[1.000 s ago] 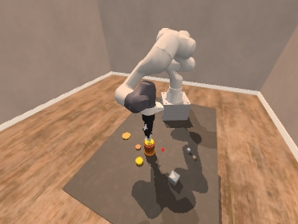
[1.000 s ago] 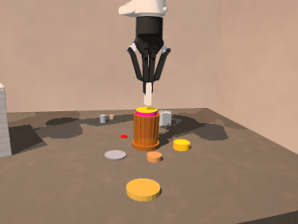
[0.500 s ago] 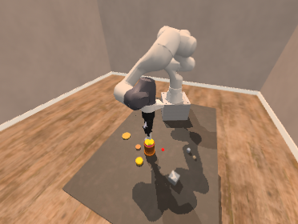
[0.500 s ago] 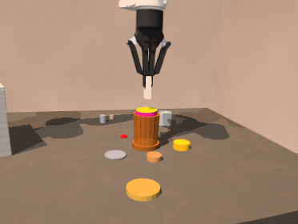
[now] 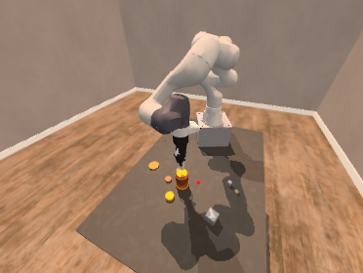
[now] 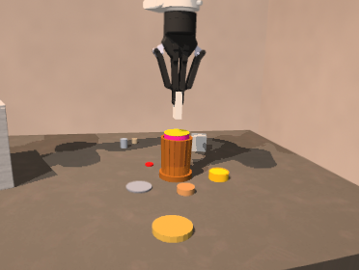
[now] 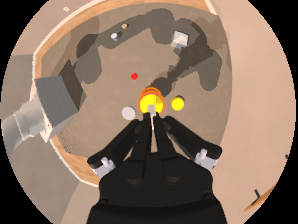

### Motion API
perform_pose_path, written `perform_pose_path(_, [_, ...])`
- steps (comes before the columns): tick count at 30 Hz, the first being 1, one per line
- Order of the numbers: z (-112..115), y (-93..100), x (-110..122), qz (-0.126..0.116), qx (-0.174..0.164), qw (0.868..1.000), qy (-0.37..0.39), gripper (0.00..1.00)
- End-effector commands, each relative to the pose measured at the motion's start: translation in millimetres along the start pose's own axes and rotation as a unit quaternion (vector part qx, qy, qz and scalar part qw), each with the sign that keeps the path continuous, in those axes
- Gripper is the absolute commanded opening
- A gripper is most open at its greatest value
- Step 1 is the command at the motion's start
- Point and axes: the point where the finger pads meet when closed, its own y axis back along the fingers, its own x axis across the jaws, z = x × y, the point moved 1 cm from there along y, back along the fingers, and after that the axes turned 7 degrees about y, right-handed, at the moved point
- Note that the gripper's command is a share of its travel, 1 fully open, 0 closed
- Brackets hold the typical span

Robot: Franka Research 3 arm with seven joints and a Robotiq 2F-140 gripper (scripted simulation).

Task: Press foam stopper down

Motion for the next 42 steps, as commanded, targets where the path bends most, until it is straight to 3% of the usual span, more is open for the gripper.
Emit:
perform_pose_path(1, [-1.2, 0.6, -1.1, -0.001, 0.001, 1.000, -0.003, 0.00])
perform_pose_path(14, [-1.3, -5.5, -0.6, -0.001, 0.001, 1.000, -0.003, 0.00])
perform_pose_path(25, [-1.3, -31.2, -0.7, -0.001, 0.001, 1.000, -0.003, 0.00])
perform_pose_path(42, [-1.3, -32.7, -0.7, -0.001, 0.001, 1.000, -0.003, 0.00])
